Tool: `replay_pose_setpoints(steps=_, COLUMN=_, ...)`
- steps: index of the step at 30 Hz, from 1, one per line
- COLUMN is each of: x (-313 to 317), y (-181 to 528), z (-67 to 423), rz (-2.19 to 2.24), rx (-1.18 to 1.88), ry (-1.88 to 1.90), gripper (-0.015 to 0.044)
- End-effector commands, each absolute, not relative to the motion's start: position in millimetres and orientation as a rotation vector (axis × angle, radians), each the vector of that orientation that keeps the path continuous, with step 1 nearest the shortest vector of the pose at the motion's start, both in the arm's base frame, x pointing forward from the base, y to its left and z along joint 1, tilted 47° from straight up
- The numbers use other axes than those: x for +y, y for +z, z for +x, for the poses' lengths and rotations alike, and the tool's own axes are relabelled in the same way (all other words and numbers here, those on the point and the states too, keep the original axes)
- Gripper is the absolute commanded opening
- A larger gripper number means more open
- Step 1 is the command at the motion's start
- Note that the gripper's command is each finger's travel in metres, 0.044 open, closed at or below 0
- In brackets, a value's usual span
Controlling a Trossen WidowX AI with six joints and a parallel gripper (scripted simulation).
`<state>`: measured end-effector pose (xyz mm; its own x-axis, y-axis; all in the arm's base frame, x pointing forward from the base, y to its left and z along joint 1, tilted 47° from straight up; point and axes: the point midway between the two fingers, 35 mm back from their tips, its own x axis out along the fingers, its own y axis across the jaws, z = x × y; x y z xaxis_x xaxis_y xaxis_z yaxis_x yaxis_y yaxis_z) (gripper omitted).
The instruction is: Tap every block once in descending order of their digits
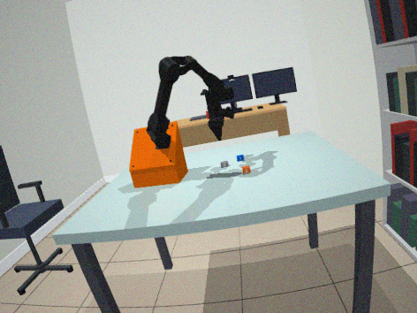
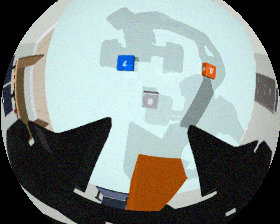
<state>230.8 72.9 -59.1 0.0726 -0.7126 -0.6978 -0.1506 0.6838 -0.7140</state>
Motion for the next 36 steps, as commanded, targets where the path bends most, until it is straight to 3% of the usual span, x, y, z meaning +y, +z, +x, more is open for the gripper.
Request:
replay_pose_setpoints(steps=1, x=73.1, y=-60.1, z=231.7, rz=-0.769, rx=1.469, ry=-0.489, gripper=0.0400)
replay_pose_setpoints(steps=11, x=122.3, y=-103.1, z=292.7, rz=-0.765, rx=1.466, ry=-0.488, gripper=0.0400)
replay_pose_setpoints(steps=32, x=123.1, y=-104.0, z=293.7, rz=-0.765, rx=1.466, ry=-0.488, gripper=0.0400)
replay_pose_setpoints(steps=36, x=96.9, y=-69.4, z=317.5, rz=-0.759, rx=1.468, ry=-0.475, gripper=0.0400)
